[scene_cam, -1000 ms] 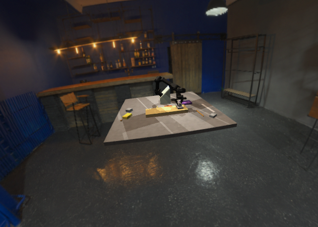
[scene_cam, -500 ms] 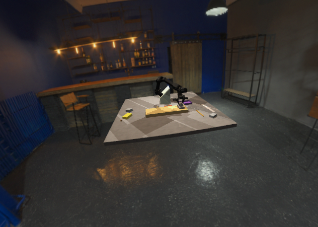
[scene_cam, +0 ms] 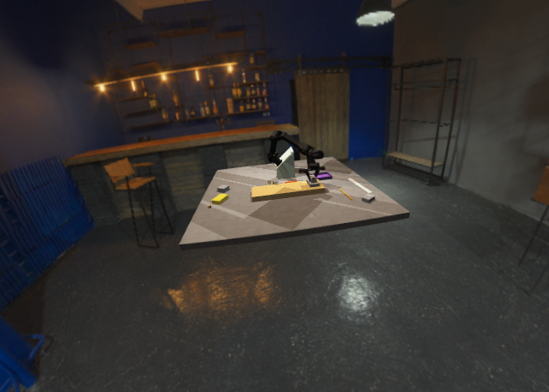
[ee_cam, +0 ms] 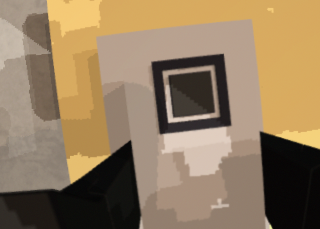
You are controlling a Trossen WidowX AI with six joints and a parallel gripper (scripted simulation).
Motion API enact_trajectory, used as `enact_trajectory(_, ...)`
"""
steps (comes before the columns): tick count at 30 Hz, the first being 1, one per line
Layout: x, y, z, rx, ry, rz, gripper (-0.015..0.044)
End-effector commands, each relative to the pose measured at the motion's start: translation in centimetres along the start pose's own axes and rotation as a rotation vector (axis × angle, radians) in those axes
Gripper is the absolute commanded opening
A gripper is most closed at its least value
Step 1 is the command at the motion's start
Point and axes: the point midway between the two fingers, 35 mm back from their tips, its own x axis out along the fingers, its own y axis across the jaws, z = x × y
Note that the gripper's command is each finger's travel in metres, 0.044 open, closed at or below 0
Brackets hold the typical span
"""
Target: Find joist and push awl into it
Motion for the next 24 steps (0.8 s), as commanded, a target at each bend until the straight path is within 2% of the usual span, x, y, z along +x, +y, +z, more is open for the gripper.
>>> enact_trajectory(1,0.1,-0.6,0.0,-0.004,0.003,-0.003,0.0000)
enact_trajectory(24,0.1,-3.8,0.0,-0.005,0.003,-0.006,0.0000)
